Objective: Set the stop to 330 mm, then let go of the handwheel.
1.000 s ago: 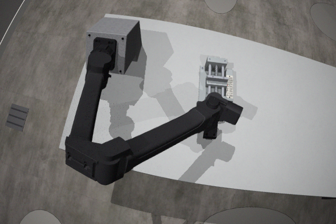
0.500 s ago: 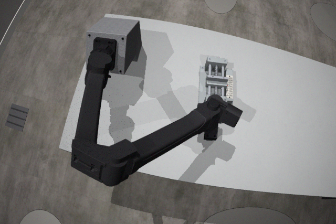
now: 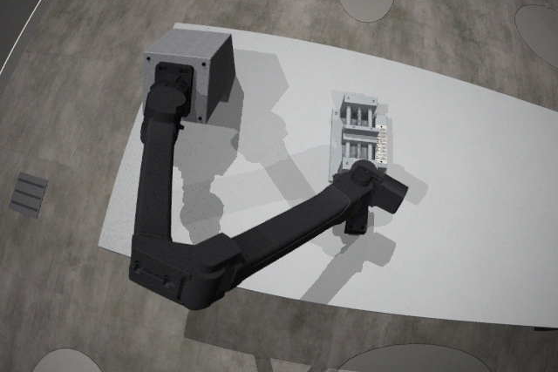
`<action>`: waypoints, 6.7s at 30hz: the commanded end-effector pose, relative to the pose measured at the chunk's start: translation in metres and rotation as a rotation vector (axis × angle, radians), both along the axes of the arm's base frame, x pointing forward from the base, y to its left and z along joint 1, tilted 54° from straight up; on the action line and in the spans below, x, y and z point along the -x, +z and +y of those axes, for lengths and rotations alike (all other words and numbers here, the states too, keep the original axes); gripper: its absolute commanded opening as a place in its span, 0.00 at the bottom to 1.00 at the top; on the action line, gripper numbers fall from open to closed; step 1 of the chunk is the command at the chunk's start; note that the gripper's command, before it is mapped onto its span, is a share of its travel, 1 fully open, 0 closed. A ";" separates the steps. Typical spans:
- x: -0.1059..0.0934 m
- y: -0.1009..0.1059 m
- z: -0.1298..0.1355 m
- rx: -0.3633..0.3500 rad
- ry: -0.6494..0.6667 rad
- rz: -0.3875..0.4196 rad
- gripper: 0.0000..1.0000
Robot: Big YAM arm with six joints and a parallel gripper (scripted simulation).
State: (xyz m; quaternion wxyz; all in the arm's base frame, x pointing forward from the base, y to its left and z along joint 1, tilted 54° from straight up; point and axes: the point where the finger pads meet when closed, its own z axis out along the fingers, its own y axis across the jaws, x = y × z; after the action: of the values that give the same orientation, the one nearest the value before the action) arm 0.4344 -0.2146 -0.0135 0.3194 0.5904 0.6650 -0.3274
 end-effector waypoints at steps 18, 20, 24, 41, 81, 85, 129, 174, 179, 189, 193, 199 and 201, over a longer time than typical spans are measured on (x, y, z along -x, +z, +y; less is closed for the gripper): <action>-0.024 -0.010 -0.012 -0.003 -0.025 -0.004 0.06; -0.023 -0.010 -0.011 -0.004 -0.025 -0.002 0.06; -0.029 -0.009 -0.004 -0.004 -0.014 0.007 0.06; -0.050 -0.006 0.017 -0.006 0.016 0.005 0.06; -0.070 0.014 0.043 -0.006 0.017 -0.005 0.06; -0.074 0.017 0.044 -0.004 0.017 -0.026 0.06; -0.029 0.043 0.071 -0.005 0.015 -0.004 0.06; 0.013 0.038 0.039 0.001 -0.016 -0.003 0.06; 0.015 0.036 0.036 0.001 -0.014 -0.007 0.06; 0.021 0.027 0.033 -0.001 -0.017 0.015 0.06; 0.021 0.028 0.032 -0.001 -0.014 0.006 0.06; 0.028 0.025 0.027 -0.001 -0.014 0.008 0.06; 0.029 0.024 0.026 -0.001 -0.014 0.008 0.06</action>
State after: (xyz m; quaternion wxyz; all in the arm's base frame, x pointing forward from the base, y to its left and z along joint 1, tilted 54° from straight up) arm 0.4232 -0.1759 0.0159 0.3259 0.5906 0.6652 -0.3200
